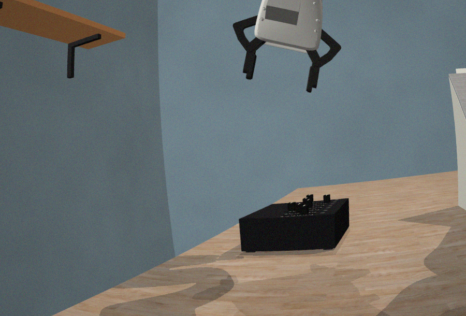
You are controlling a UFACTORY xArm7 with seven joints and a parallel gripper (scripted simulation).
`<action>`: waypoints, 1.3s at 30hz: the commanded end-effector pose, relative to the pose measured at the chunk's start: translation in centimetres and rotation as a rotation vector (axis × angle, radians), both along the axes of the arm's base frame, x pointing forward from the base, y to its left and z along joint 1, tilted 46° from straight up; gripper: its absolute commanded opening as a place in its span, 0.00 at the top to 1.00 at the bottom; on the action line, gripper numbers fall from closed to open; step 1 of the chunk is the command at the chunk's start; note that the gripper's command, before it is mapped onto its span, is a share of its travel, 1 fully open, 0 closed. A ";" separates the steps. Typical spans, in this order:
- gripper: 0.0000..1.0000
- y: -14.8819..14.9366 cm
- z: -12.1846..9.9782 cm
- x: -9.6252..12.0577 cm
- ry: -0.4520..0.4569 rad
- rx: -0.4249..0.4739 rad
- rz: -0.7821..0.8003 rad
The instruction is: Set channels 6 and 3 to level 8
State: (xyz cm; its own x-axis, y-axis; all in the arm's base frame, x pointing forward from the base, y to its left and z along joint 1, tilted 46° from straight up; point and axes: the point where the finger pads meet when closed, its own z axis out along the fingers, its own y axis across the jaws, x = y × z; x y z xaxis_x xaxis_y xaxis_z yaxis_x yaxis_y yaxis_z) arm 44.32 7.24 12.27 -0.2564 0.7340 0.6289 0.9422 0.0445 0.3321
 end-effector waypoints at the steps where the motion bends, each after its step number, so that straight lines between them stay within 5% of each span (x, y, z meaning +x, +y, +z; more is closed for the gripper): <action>1: 0.00 0.5 -4.1 0.0 -0.165 -0.016 0.223; 7: 0.00 0.8 -7.3 -0.8 -0.286 -0.050 0.450; 13: 0.00 0.9 -7.6 -0.9 -0.378 -0.064 0.605; 25: 0.00 2.3 -8.4 -0.2 -0.758 -0.066 1.131; 27: 0.00 5.1 -10.0 1.0 -0.743 -0.063 1.120; 34: 0.00 8.0 -11.9 1.8 -0.714 -0.061 1.101; 35: 1.00 8.0 -11.9 1.8 -0.714 -0.061 1.101; 39: 1.00 8.0 -11.9 1.8 -0.714 -0.061 1.101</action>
